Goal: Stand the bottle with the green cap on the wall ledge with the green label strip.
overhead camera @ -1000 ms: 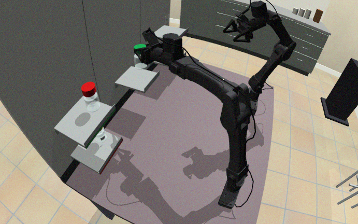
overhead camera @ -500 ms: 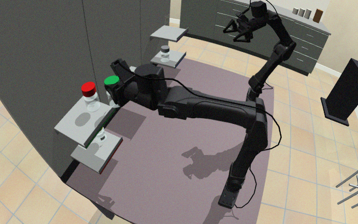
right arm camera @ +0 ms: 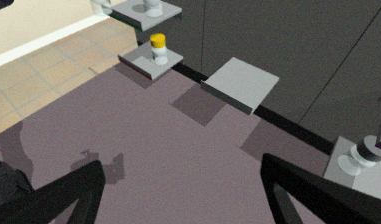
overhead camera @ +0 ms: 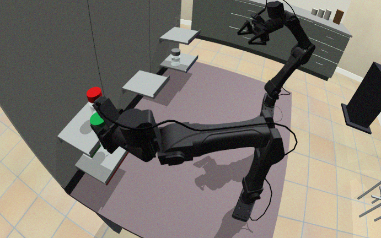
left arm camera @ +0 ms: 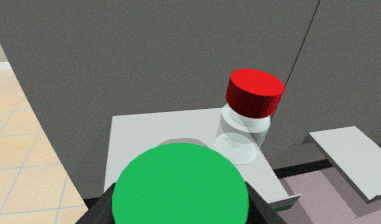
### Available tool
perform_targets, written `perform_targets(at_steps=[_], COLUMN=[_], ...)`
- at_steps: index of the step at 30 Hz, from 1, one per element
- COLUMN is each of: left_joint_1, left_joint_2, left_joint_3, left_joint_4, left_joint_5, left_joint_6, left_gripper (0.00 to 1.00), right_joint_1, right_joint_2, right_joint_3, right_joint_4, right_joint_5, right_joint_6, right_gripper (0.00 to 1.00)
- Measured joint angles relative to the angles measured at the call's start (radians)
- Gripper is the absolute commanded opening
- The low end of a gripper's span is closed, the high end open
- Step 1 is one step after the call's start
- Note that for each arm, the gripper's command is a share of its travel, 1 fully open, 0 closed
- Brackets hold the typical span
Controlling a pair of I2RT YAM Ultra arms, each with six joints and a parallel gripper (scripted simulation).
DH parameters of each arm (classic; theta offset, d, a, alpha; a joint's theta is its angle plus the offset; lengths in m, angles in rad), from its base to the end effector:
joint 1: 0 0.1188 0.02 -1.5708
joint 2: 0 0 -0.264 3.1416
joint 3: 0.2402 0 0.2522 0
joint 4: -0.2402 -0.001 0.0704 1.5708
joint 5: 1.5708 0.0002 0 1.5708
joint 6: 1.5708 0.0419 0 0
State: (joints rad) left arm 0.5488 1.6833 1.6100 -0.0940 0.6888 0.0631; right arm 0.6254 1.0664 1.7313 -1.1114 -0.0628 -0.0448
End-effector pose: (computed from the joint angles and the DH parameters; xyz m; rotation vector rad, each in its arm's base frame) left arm 0.3543 0.1866 0.4057 0.0877 1.6995 -0.1424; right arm 0.1189 0.0903 0.4996 -0.7099 1.9158 0.4298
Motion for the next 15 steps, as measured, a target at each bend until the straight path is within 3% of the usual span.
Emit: perform_targets(at_steps=[8,15], left_joint_1=[0.008,-0.032], left_joint_2=[0.003,-0.039], left_joint_3=[0.013,-0.036], left_joint_4=[-0.003,0.002], left_joint_5=[0.019,-0.183], left_joint_6=[-0.002,-0.036], left_gripper=[0.50,0.50], right_joint_1=[0.000,0.000], right_joint_2=[0.000,0.000], right_joint_3=[0.000,0.000], right_joint_4=[0.000,0.000], right_joint_5=[0.000,0.000], right_joint_6=[0.000,0.000], right_gripper=[0.89,0.89])
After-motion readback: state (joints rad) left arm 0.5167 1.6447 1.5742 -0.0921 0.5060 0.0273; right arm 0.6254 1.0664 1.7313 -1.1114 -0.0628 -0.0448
